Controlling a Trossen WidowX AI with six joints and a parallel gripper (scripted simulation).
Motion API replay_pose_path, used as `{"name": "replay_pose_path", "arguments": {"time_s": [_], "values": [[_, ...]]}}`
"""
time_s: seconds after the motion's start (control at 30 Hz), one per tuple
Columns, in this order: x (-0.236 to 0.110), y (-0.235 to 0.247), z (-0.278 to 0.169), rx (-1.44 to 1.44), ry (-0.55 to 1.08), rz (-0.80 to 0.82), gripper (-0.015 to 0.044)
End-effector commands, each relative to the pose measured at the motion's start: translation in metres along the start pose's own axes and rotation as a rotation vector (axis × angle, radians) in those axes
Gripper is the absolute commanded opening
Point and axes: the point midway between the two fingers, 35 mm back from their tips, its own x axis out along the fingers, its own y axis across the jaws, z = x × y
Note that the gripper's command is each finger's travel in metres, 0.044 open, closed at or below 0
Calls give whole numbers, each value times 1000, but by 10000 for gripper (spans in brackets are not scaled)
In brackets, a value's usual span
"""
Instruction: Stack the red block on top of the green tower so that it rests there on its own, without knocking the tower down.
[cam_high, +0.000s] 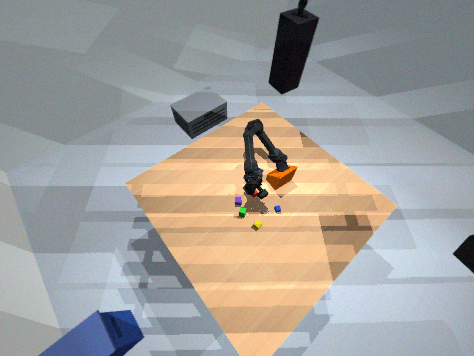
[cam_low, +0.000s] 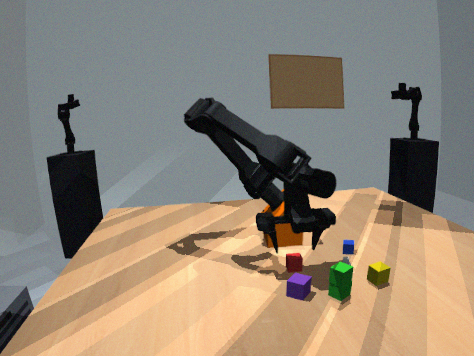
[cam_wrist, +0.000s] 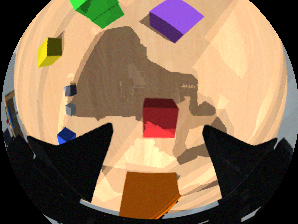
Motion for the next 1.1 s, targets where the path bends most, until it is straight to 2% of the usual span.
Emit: {"name": "replay_pose_path", "arguments": {"time_s": [0.0,0.7,1.07], "values": [[8,-1,-2,-3,7,-5,440],[41,-2,-3,-3,7,-8,440],[42,-2,-3,-3,7,-8,440]]}}
